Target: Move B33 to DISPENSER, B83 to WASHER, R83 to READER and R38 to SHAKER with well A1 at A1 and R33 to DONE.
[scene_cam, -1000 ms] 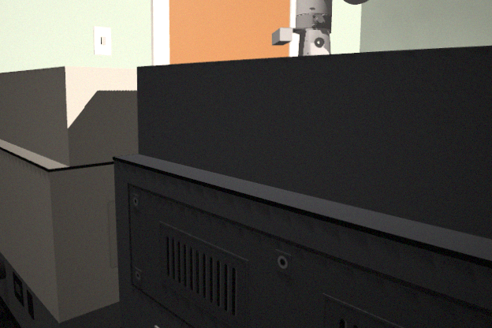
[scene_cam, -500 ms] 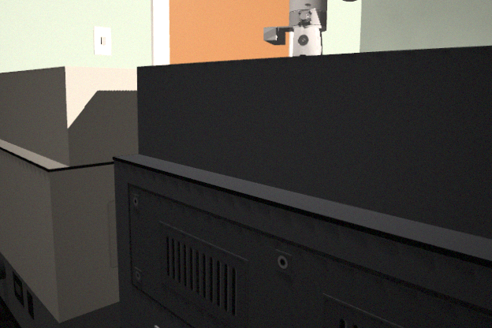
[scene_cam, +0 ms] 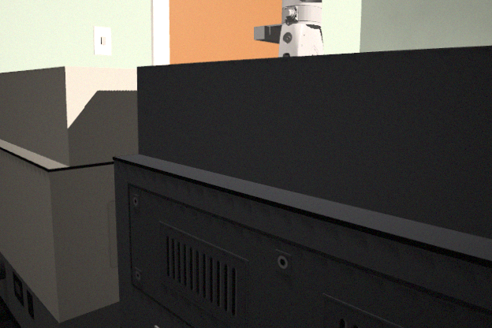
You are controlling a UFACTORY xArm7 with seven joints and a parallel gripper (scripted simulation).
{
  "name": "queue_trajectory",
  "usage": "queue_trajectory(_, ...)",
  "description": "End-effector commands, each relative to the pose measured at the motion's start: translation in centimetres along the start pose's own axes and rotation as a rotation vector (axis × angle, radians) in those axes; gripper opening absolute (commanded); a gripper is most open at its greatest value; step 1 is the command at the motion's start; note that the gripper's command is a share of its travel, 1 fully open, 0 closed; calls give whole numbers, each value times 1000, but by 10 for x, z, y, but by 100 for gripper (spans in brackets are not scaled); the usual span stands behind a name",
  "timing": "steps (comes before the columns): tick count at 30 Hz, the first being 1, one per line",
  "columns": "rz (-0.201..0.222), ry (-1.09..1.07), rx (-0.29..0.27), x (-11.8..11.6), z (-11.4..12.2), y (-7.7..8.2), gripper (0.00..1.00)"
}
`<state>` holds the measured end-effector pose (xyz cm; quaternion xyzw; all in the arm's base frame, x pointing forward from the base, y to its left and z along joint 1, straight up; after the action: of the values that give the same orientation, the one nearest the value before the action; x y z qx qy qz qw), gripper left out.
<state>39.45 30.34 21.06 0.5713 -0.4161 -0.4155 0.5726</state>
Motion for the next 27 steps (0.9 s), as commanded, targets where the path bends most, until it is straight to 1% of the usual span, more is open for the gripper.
queue_trajectory(1,1,-132,6,-12,0,2,100)
queue_trajectory(3,1,-212,6,-18,0,2,100)
queue_trajectory(5,1,-221,6,-25,1,2,100)
queue_trajectory(8,0,-341,6,-34,-2,2,100)
queue_trajectory(10,0,-341,6,-34,-2,2,100)
queue_trajectory(13,0,-461,6,-44,-4,2,100)
queue_trajectory(15,0,-470,6,-50,-5,2,100)
queue_trajectory(21,-1,-710,6,-70,-10,2,100)
queue_trajectory(23,-1,-719,6,-76,-12,2,100)
queue_trajectory(25,-1,-799,6,-82,-13,2,100)
queue_trajectory(27,-1,-799,6,-82,-13,2,100)
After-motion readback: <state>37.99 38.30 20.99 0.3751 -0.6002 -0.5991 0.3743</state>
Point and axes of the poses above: the point where the finger pads meet when closed, its own y axis back along the fingers, its own x axis across the jaws, z = x × y, the point moved 3 cm from there along y, back along the fingers, and after that the axes turned 9 degrees about y, right-handed, at the moved point
